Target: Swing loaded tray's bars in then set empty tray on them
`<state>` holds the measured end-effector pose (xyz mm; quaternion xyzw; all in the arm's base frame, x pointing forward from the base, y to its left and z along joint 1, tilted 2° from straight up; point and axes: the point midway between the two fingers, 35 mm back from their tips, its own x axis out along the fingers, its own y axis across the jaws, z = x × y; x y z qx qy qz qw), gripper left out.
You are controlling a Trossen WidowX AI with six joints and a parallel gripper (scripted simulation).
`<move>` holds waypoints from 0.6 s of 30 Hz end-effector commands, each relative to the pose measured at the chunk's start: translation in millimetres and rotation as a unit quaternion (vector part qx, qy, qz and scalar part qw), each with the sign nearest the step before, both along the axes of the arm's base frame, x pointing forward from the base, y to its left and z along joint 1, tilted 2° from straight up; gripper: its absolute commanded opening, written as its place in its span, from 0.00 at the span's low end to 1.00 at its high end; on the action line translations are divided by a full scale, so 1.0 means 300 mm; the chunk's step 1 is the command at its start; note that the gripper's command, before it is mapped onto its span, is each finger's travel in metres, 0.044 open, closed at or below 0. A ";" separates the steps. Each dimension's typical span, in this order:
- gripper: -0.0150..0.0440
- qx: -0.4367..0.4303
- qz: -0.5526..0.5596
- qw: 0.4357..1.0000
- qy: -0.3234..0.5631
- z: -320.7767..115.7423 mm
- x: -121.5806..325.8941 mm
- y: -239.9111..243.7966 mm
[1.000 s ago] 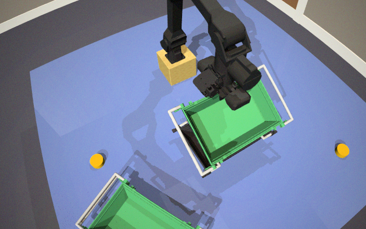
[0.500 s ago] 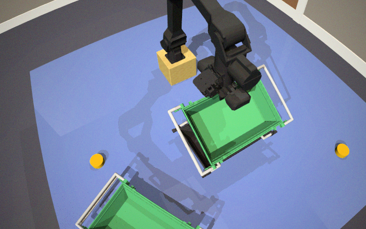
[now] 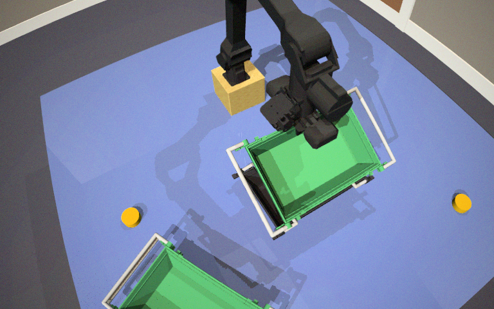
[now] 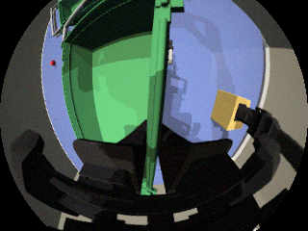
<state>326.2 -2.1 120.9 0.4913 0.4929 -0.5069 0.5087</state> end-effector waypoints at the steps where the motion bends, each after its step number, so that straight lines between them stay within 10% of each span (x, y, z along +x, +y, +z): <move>1: 0.25 0.000 0.003 1.000 -0.010 0.012 0.006 0.000; 18: 0.25 0.000 0.003 1.000 -0.010 -0.065 0.007 -0.002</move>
